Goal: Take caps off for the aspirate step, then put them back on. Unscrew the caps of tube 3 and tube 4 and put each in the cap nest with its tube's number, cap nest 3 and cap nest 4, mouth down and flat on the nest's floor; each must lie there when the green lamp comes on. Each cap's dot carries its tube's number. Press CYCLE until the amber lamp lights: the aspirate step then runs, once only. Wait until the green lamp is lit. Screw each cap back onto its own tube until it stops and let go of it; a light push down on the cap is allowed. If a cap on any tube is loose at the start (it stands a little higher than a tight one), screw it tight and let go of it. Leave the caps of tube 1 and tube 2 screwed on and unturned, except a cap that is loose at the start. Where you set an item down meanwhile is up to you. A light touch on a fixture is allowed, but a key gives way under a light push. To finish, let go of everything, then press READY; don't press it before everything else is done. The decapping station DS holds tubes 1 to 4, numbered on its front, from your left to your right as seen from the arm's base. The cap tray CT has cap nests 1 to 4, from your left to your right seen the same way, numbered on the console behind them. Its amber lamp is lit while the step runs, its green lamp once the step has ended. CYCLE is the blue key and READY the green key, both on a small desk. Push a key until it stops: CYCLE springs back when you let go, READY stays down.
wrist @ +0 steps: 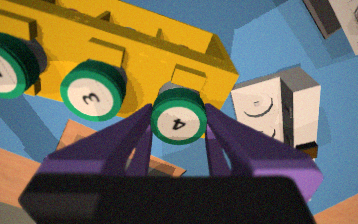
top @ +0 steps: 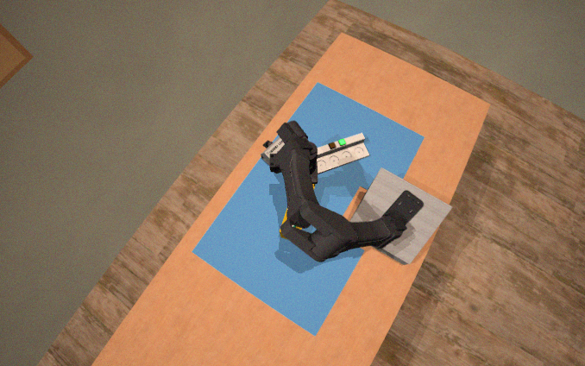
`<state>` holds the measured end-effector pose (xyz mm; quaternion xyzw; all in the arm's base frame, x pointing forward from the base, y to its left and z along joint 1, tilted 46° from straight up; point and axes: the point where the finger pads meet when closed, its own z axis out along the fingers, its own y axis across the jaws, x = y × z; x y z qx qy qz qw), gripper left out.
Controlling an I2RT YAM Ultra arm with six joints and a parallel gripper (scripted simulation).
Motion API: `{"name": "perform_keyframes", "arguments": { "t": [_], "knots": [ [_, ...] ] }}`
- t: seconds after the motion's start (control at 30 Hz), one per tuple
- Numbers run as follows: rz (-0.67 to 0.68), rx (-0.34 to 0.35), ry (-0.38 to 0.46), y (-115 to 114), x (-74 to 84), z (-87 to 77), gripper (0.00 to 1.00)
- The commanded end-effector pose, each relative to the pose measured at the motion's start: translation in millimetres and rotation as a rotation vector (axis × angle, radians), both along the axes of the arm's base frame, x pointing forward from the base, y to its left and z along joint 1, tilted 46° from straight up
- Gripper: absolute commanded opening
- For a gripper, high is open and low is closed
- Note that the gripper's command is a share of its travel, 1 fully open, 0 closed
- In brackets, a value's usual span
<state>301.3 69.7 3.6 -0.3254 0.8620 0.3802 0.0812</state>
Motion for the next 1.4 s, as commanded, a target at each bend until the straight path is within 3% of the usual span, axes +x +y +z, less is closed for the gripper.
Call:
{"name": "perform_keyframes", "arguments": {
  "t": [0.0,0.33,0.4,0.9,0.97,1.37],
  "knots": [
    [-0.169,-0.024,0.148,-2.2,4.2,2.4,0.0],
    [-0.518,-0.074,0.503,-2.2,4.2,2.5,0.0],
    [-0.518,-0.074,0.503,-2.2,4.2,2.5,0.0],
    [-1.041,-0.148,1.036,-2.3,4.2,2.5,0.0],
    [-1.041,-0.148,1.036,-2.3,4.2,2.5,0.0],
    [-1.458,-0.207,1.463,-2.3,4.2,2.5,0.0]
  ]
}}
